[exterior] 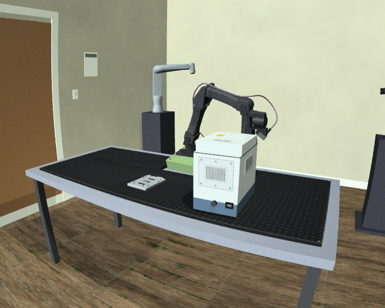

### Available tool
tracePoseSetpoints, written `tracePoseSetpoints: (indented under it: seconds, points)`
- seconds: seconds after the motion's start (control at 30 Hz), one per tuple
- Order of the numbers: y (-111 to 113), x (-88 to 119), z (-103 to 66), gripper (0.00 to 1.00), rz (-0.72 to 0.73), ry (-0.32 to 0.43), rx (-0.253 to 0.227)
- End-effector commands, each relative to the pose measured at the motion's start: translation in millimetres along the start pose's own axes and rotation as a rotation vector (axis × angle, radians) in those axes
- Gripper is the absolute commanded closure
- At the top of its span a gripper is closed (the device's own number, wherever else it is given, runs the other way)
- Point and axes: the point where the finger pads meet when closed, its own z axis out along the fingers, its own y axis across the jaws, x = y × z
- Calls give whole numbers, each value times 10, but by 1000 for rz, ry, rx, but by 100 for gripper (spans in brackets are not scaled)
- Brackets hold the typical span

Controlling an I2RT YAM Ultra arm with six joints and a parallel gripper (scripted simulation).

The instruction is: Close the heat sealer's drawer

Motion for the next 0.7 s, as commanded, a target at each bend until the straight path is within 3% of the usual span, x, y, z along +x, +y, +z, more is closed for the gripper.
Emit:
tracePoseSetpoints:
  seconds: [0.0,0.23,0.27,0.33,0.43,0.5,0.67]
  points:
    - [-1,-80,-221,55,4,-58,12]
    - [-1,-80,-221,55,4,-58,12]
    - [61,-35,-109,70,2,-39,49]
    - [61,-35,-109,70,2,-39,49]
    - [179,-34,-91,70,4,-40,147]
    - [292,-30,45,70,-8,-7,213]
    - [298,-29,43,70,-7,-9,363]
